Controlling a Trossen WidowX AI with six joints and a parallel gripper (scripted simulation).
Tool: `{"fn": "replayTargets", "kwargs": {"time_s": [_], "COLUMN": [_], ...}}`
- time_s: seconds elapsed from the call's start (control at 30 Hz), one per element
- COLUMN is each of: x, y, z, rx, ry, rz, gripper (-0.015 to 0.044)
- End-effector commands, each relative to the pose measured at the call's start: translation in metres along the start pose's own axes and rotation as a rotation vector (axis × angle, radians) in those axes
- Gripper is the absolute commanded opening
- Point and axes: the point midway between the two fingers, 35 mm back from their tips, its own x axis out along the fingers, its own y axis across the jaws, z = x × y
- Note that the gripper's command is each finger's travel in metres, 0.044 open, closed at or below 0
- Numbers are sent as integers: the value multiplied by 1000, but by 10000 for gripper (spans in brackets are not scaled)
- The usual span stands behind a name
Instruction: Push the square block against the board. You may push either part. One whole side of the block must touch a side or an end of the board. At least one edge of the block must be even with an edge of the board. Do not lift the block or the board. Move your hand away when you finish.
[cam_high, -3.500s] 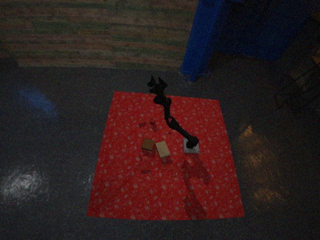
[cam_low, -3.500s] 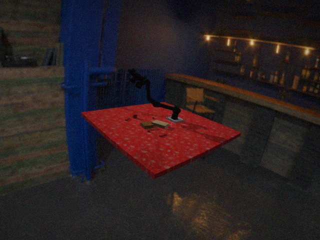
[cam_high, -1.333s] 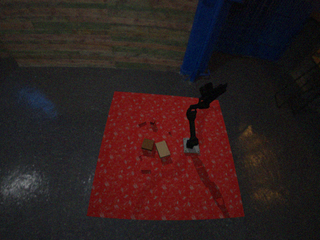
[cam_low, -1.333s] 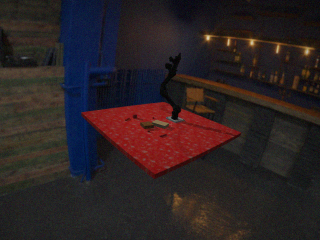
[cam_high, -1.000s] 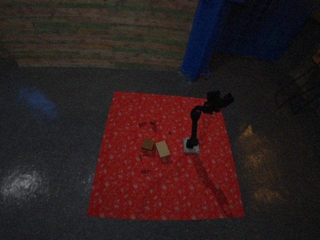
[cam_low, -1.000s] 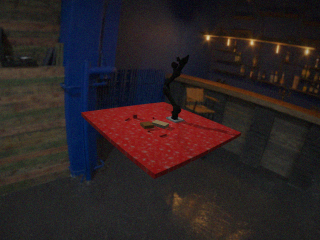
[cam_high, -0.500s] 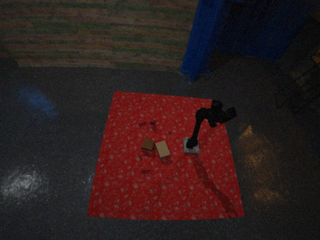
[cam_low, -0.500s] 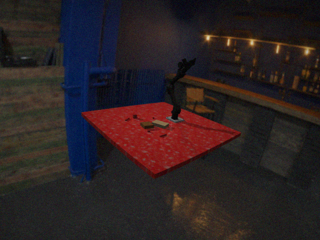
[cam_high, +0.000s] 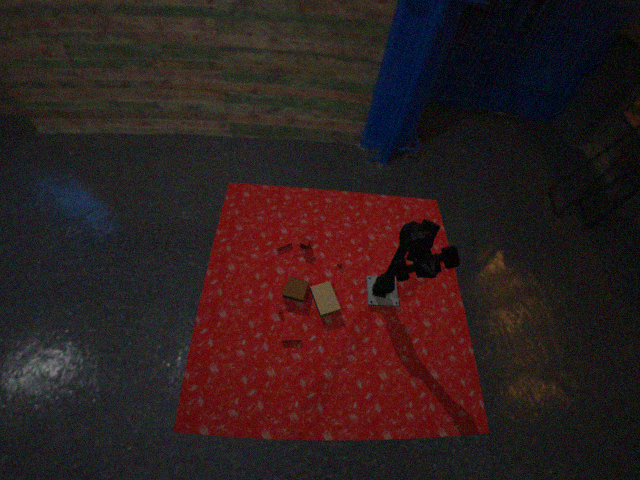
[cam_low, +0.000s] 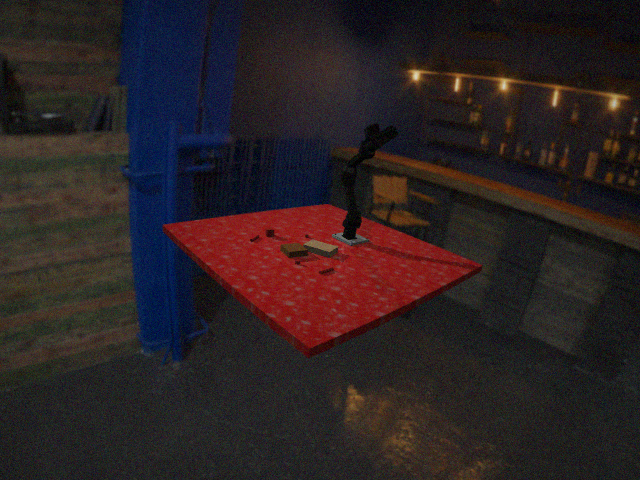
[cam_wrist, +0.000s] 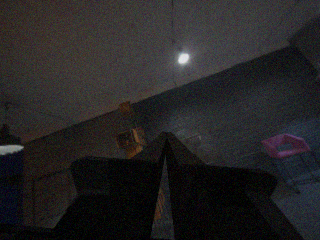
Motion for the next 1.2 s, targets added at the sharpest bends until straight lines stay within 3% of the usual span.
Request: {"fn": "replayTargets", "kwargs": {"time_s": [0.0, 0.57, 1.17], "x": [7, -3, -70], "y": [-28, -163, -296], "z": [-13, -42, -58], "rx": [-8, -16, 74], "ry": [34, 111, 164], "rz": [-86, -502, -957], "gripper": [0, 0, 0]}}
